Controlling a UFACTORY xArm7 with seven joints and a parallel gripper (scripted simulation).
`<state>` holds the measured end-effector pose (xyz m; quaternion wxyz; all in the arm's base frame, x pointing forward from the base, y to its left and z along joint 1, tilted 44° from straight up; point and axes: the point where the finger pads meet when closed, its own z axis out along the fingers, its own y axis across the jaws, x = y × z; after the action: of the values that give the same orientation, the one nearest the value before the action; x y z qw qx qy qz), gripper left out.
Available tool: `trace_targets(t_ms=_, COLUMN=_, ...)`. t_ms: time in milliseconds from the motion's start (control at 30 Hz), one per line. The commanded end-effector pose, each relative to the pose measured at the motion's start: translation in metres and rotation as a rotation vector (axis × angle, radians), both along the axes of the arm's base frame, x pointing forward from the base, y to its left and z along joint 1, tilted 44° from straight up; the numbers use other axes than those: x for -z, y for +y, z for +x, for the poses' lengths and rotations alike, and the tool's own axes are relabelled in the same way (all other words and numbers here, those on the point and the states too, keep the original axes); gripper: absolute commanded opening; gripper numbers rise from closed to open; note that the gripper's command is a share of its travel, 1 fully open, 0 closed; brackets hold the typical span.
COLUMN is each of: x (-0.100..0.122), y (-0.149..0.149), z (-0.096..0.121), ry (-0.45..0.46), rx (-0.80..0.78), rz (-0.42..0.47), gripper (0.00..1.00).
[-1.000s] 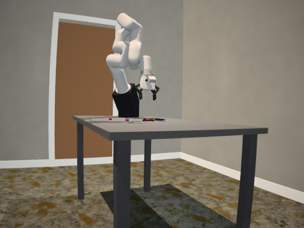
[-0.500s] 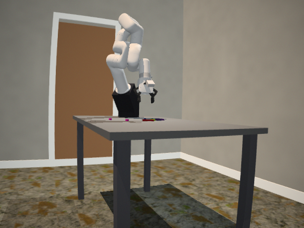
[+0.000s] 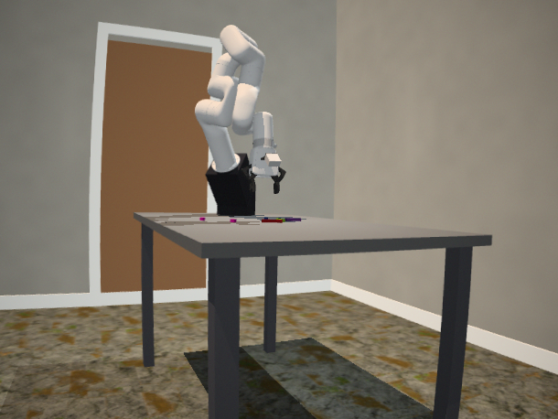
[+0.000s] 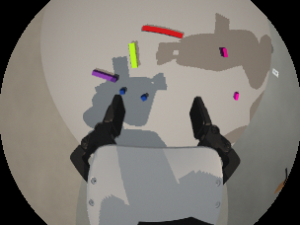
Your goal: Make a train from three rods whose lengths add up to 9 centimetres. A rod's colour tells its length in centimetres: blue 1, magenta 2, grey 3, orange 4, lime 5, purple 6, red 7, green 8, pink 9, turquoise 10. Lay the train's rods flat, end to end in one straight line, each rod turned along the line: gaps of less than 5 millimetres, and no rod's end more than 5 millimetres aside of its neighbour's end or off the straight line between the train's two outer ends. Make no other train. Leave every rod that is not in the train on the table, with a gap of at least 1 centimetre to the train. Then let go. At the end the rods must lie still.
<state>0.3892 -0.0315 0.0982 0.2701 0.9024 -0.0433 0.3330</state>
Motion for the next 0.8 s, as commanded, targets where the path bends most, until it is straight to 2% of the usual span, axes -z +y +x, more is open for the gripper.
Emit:
trace_targets(t_ms=0, x=0.006, y=-0.001, z=-0.004, ry=0.011, rx=0.003, rz=0.004, gripper=1.0)
trace_targets(t_ms=233, x=0.006, y=-0.001, z=-0.004, ry=0.011, rx=0.003, rz=0.004, gripper=1.0)
trace_targets(t_ms=300, x=0.027, y=-0.009, z=-0.023, ry=0.06, rx=0.026, rz=0.021, gripper=1.0)
trace_targets(t_ms=667, x=0.027, y=-0.009, z=-0.023, ry=0.06, rx=0.026, rz=0.021, gripper=1.0)
trace_targets(t_ms=700, x=0.035, y=-0.012, z=-0.031, ry=0.08, rx=0.036, rz=0.027, gripper=1.0)
trace_targets(t_ms=767, x=0.035, y=-0.012, z=-0.031, ry=0.08, rx=0.036, rz=0.027, gripper=1.0)
